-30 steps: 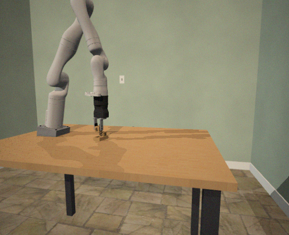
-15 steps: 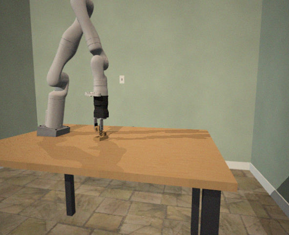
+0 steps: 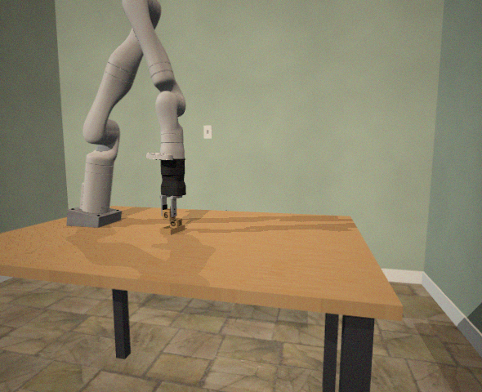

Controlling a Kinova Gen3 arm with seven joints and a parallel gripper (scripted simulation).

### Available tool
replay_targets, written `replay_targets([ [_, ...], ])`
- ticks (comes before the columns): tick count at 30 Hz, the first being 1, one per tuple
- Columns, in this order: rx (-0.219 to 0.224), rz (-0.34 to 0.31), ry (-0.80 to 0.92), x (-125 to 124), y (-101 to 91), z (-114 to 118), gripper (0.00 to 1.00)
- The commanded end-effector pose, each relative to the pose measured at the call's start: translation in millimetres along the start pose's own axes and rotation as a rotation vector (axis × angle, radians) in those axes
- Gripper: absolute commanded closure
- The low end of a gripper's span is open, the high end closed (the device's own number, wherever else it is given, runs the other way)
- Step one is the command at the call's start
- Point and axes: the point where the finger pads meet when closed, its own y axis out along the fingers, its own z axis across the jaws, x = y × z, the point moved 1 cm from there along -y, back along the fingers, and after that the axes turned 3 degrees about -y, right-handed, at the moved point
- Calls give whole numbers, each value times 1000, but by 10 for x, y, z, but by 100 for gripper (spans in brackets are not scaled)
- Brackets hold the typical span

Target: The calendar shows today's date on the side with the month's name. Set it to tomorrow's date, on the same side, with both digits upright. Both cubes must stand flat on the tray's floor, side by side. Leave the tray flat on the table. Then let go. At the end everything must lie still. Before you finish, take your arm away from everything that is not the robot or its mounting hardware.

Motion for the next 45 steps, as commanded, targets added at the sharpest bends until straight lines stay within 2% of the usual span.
replay_targets([
  [1,-1,0,0,0,-3,-4,43],
  [23,-1,0,0,0,12,-4,43],
  [45,-1,0,0,0,167,-4,43],
])
